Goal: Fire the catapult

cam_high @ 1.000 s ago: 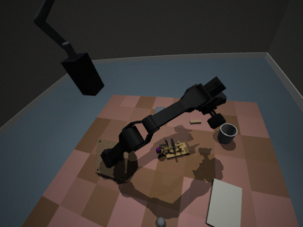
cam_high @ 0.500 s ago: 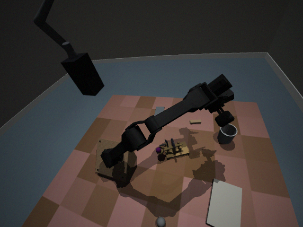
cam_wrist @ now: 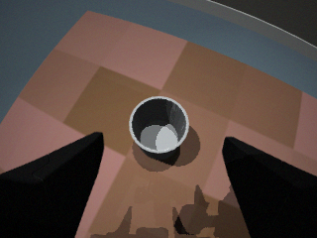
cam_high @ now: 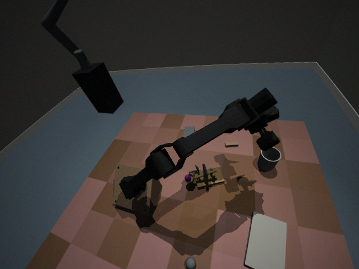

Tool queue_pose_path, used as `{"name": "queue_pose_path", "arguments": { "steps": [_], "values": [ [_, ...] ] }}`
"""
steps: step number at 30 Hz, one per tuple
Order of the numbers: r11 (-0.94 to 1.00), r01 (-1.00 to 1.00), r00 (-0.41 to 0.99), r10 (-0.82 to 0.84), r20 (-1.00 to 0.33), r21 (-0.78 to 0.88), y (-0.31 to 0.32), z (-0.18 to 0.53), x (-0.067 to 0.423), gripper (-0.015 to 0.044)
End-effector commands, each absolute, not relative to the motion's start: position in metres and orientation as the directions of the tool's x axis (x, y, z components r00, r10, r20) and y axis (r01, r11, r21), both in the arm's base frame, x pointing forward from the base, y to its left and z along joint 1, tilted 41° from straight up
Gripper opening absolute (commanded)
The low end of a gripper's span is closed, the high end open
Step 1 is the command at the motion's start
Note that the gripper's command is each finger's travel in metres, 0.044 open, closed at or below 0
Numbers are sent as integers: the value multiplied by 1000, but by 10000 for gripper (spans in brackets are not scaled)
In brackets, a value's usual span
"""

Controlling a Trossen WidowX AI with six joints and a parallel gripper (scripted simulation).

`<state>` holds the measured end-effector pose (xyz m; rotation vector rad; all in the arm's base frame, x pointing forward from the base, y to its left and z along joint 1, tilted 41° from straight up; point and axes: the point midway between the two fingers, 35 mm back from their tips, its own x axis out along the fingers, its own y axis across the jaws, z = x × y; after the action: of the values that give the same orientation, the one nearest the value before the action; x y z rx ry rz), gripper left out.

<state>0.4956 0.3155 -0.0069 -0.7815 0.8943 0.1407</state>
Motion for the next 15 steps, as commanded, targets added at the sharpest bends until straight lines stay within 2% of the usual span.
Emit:
{"name": "queue_pose_path", "arguments": {
  "steps": [1,10,15],
  "values": [
    [716,-420,637,-205,-743,-558,315,-7,496,230],
    [716,-420,637,-205,-743,-558,315,-7,496,0],
    [716,-420,637,-205,-743,-558,315,-7,496,0]
  ]
}}
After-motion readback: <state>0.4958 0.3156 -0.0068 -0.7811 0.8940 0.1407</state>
